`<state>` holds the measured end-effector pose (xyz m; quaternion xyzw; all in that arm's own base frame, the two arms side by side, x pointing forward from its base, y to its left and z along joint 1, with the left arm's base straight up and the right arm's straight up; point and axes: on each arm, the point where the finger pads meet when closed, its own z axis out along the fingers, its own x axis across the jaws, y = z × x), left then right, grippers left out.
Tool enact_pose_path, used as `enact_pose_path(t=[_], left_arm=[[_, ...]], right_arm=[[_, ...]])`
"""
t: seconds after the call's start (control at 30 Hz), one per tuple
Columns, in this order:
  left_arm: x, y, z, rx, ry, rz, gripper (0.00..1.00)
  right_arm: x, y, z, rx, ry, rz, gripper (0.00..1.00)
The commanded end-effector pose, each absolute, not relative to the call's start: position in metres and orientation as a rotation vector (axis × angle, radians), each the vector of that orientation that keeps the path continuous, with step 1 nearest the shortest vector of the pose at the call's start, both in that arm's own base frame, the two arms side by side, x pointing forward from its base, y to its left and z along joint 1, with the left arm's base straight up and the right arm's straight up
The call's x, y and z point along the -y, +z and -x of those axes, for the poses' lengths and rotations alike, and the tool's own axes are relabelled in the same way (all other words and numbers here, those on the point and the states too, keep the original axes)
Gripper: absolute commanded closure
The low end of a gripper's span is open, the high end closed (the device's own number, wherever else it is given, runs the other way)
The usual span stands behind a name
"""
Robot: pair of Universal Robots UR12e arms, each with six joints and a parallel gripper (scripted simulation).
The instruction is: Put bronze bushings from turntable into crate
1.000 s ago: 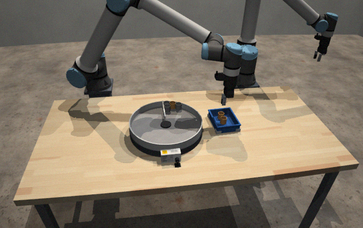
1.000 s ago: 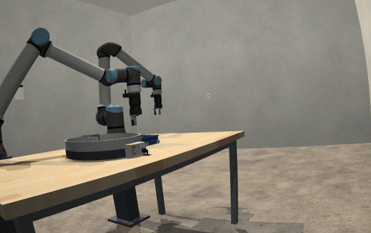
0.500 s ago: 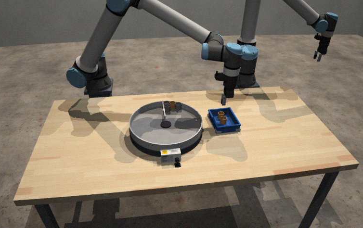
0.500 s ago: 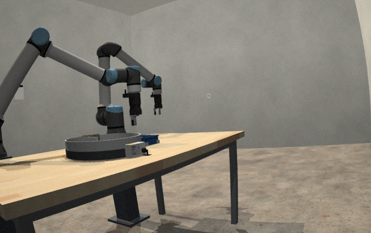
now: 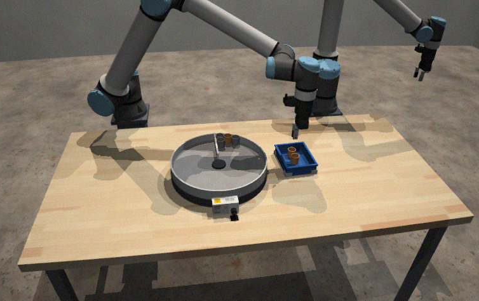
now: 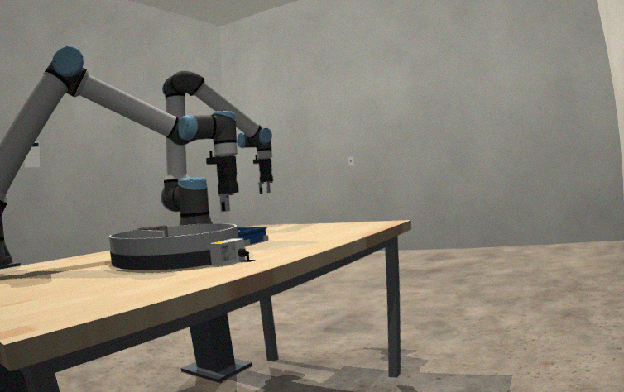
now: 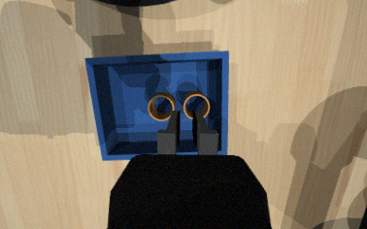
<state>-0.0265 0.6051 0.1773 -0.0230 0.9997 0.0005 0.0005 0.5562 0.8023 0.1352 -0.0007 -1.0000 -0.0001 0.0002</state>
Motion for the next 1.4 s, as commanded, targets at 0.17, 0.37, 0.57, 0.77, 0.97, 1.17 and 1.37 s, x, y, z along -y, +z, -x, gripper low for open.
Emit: enact_pose_path(t=[0.17, 0.37, 0.57, 0.77, 0.97, 1.17, 1.37], left_arm=[[-0.603, 0.177, 0.028, -3.141, 0.000, 0.074, 0.00], [-0.603, 0.177, 0.028, -3.141, 0.000, 0.074, 0.00], [-0.603, 0.177, 0.028, -3.141, 0.000, 0.074, 0.00], [-0.603, 0.177, 0.028, -3.141, 0.000, 0.074, 0.00], [-0.603, 0.177, 0.028, -3.141, 0.000, 0.074, 0.00], [-0.603, 0.177, 0.028, -3.141, 0.000, 0.074, 0.00], [-0.603, 0.177, 0.028, -3.141, 0.000, 0.074, 0.00]], right_arm=[[-0.803, 0.136, -0.557, 3.141, -0.002, 0.003, 0.62], [-0.803, 0.136, -0.557, 3.141, -0.002, 0.003, 0.62], [-0.803, 0.136, -0.557, 3.141, -0.002, 0.003, 0.62], [-0.803, 0.136, -0.557, 3.141, -0.002, 0.003, 0.62], [-0.803, 0.136, -0.557, 3.141, -0.002, 0.003, 0.62], [-0.799, 0.136, -0.556, 3.141, -0.001, 0.003, 0.64], [-0.785, 0.136, -0.554, 3.141, -0.002, 0.004, 0.64]])
